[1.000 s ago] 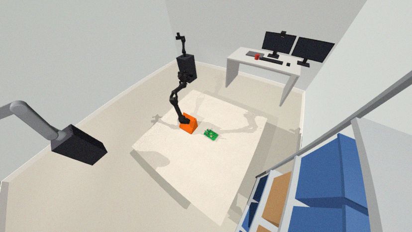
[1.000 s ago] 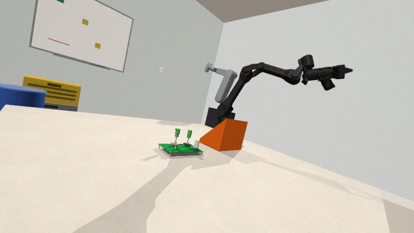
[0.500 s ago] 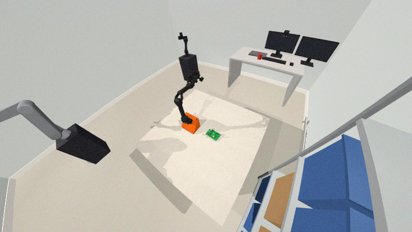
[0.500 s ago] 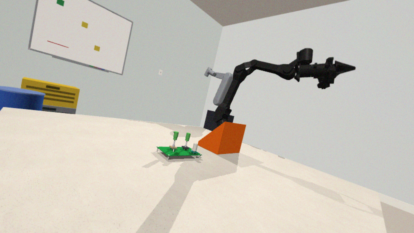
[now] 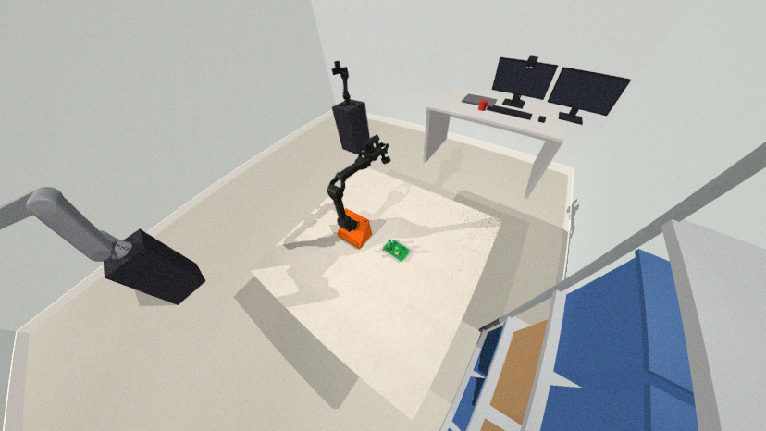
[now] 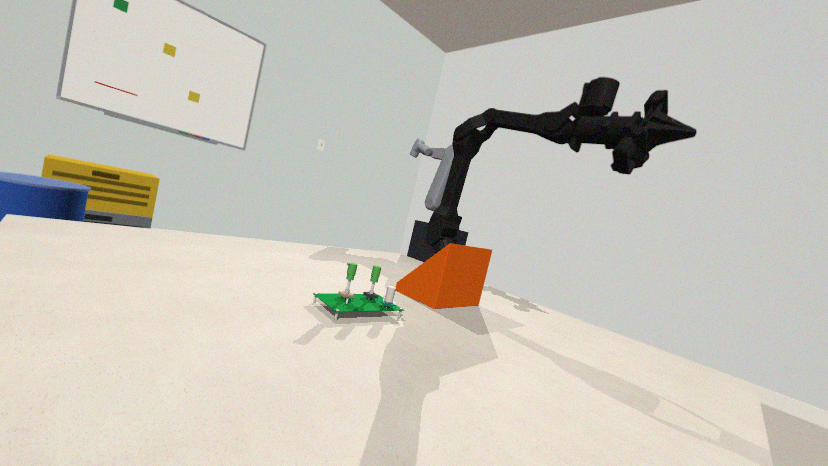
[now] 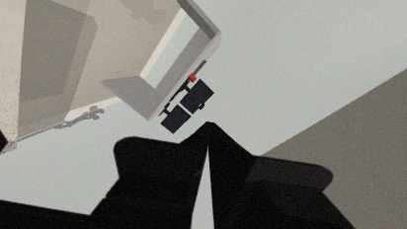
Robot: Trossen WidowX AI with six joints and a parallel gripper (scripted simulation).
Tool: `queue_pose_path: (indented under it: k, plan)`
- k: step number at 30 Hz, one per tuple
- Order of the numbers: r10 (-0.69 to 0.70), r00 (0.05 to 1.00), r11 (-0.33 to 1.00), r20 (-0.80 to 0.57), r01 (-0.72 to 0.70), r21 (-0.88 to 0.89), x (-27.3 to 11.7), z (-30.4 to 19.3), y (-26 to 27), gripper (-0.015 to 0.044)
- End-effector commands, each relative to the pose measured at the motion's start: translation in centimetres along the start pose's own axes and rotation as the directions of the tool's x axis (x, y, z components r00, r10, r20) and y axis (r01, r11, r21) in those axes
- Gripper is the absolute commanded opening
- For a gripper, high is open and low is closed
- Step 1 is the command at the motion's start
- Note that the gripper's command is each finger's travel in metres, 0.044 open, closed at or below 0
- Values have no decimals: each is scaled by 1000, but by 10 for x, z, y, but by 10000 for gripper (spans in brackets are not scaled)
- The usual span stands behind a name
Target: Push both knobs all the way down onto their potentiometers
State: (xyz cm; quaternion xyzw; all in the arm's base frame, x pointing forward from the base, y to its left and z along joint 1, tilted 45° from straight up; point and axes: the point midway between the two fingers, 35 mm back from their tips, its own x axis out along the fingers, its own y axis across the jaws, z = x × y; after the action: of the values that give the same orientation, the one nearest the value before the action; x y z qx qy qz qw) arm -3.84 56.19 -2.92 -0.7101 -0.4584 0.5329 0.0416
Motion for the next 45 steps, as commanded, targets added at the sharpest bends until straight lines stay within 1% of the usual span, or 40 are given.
queue_pose_path:
  k: [1,11,20,27,33,39,45]
  plan:
    - [86,996,995,1,-86,59,-6,-15,32,0]
    - [284,959,935,-24,-271,231,-24,-52,100,0]
    - [476,879,792,-16,-420,444,-55,-85,169,0]
    - [610,792,630,18,-499,595,-87,-102,222,0]
    - [709,703,466,64,-534,705,-119,-112,265,0]
    - [789,602,288,123,-540,791,-156,-116,305,0]
    - [848,493,104,195,-515,851,-196,-115,341,0]
